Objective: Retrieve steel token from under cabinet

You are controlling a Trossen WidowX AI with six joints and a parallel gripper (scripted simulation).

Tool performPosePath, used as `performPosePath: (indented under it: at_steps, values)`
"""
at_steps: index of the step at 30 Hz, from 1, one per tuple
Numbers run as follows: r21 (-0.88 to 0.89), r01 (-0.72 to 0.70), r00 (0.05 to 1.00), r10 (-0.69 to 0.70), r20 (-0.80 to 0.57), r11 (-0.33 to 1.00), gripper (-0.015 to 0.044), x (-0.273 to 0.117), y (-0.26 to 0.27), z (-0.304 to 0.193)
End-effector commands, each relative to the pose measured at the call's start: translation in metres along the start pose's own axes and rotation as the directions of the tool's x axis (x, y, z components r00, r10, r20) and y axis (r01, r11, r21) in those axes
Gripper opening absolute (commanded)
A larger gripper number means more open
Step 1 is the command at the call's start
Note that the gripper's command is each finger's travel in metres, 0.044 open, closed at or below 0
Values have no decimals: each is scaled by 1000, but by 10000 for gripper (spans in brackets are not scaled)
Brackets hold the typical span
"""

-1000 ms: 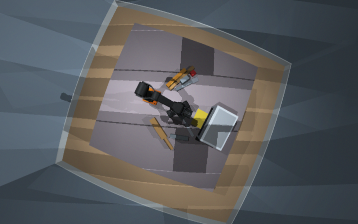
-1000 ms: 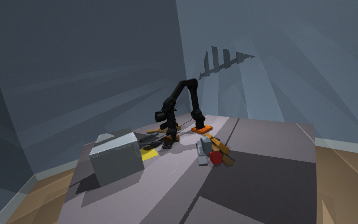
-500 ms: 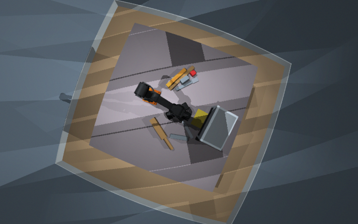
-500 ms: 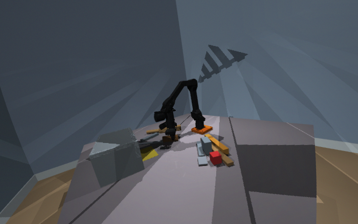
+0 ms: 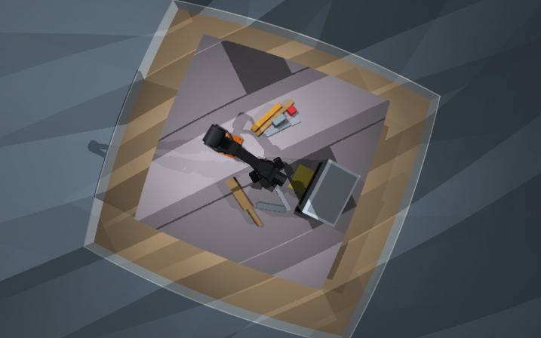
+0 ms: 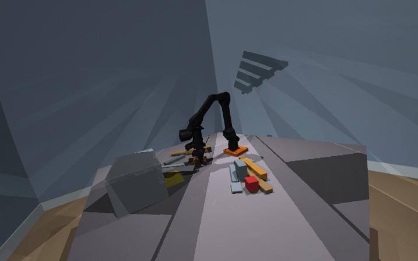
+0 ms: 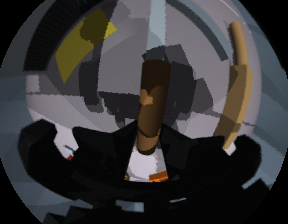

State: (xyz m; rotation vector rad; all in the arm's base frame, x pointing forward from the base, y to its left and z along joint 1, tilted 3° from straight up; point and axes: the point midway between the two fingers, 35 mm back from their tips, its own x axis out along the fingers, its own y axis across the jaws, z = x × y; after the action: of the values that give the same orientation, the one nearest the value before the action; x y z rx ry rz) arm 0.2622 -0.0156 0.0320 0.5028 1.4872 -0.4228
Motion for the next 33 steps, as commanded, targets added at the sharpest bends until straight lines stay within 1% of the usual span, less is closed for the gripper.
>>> performPosePath:
  at_steps: [1,33]
  values:
    - [2,1,1000,-1,3,1000,0,0,-4,3]
    - [2,3,1000,-3,4,1000,0,0,-33,17]
